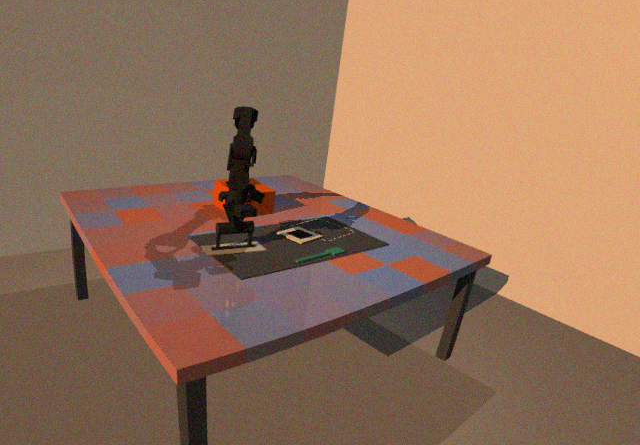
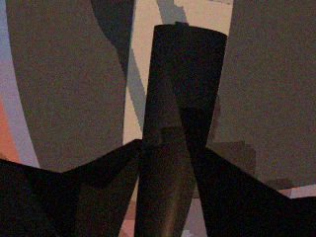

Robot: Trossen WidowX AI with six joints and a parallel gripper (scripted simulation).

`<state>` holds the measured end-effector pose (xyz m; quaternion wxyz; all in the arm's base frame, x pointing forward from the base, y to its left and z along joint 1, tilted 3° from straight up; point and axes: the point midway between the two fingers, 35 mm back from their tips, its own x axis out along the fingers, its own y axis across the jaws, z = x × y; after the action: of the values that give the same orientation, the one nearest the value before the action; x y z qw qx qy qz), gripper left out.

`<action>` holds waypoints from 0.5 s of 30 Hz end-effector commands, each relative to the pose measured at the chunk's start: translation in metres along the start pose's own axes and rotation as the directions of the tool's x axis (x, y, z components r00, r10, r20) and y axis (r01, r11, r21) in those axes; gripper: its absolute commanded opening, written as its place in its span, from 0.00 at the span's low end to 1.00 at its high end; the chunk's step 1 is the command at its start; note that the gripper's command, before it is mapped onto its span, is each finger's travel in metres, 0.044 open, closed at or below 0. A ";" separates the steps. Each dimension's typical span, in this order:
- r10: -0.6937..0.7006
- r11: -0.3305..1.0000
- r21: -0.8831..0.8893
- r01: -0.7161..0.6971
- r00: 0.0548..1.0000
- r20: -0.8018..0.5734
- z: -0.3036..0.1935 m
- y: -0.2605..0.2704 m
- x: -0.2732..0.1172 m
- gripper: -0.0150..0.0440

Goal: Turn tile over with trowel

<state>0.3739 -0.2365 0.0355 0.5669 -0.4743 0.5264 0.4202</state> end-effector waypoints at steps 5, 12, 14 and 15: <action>0.000 0.980 -0.198 0.000 1.000 0.000 0.000 0.000 0.000 0.47; 0.000 0.938 -0.347 0.000 1.000 0.000 0.000 0.000 0.000 0.47; 0.000 0.938 -0.347 0.000 1.000 0.000 0.000 0.000 0.000 0.47; 0.000 0.938 -0.347 0.000 1.000 0.000 0.000 0.000 0.000 0.47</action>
<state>0.3740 -0.2366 0.0355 0.4812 -0.5613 0.4501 0.5008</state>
